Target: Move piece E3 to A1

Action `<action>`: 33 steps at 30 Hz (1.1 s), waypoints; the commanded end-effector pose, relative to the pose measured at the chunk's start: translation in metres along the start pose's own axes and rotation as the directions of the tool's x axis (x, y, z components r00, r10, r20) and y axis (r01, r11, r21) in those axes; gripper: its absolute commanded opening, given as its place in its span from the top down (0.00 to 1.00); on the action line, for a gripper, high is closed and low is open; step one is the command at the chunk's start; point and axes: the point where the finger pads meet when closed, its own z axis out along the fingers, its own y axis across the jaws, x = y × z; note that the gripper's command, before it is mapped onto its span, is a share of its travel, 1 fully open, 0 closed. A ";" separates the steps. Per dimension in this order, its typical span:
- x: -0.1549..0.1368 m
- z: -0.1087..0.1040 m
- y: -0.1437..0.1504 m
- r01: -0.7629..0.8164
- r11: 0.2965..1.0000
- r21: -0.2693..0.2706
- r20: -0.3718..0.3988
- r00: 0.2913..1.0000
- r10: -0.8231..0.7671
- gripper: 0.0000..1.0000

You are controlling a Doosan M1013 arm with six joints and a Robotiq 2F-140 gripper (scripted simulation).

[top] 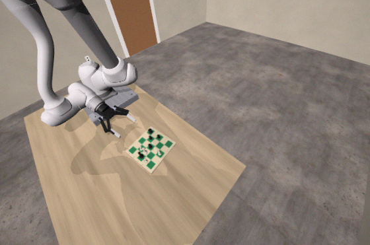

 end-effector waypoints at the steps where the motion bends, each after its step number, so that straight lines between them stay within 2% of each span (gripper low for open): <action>1: 0.000 0.000 0.000 0.000 1.000 0.000 0.000 1.000 0.000 0.00; 27: 0.000 0.000 0.000 0.000 1.000 0.000 0.000 1.000 0.000 0.00; 33: 0.013 -0.008 0.003 0.000 1.000 0.000 0.000 1.000 0.000 0.00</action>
